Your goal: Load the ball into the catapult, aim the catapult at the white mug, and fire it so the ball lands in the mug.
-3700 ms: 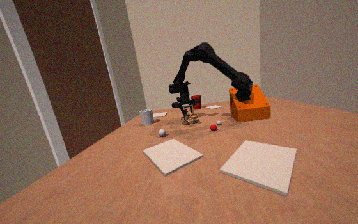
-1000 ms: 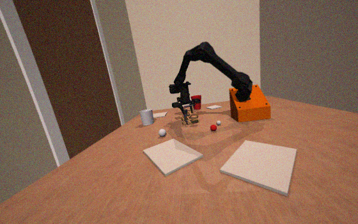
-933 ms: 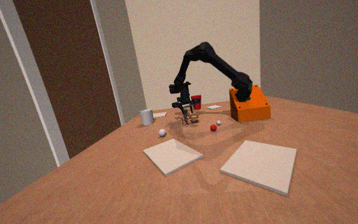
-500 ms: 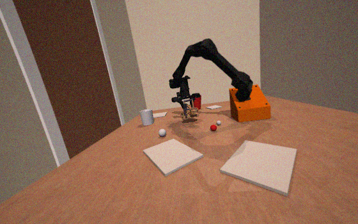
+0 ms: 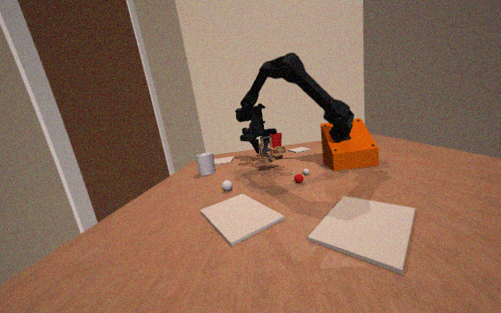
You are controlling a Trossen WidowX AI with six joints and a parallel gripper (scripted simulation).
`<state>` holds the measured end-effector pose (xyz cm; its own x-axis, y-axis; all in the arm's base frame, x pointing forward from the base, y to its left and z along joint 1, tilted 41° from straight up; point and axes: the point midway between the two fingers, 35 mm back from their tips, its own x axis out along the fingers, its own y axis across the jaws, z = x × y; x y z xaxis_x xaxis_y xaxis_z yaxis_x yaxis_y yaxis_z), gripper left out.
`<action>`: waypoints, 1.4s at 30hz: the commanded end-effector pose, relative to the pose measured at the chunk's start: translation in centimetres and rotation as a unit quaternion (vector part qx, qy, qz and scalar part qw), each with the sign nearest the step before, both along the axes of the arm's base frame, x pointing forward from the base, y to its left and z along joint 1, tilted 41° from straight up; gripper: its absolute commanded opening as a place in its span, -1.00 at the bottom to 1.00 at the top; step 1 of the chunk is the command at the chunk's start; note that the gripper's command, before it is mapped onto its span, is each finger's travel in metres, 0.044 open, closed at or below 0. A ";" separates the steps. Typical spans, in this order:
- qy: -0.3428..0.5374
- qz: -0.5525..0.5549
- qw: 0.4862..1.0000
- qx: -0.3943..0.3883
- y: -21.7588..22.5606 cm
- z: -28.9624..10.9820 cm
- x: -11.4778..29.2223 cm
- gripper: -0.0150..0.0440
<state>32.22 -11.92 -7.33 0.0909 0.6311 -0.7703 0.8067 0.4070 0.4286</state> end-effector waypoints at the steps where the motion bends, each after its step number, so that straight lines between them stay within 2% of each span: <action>1: -0.042 0.046 0.998 -0.007 -0.2 0.2 0.3 -0.49; 16: -0.193 0.229 0.954 -0.028 0.8 1.0 2.1 -0.49; 42: -0.195 0.231 0.953 -0.027 3.0 -1.1 2.6 -0.49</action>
<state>34.73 -8.94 -8.28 0.0886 0.6336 -0.7685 0.3138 0.7145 0.6253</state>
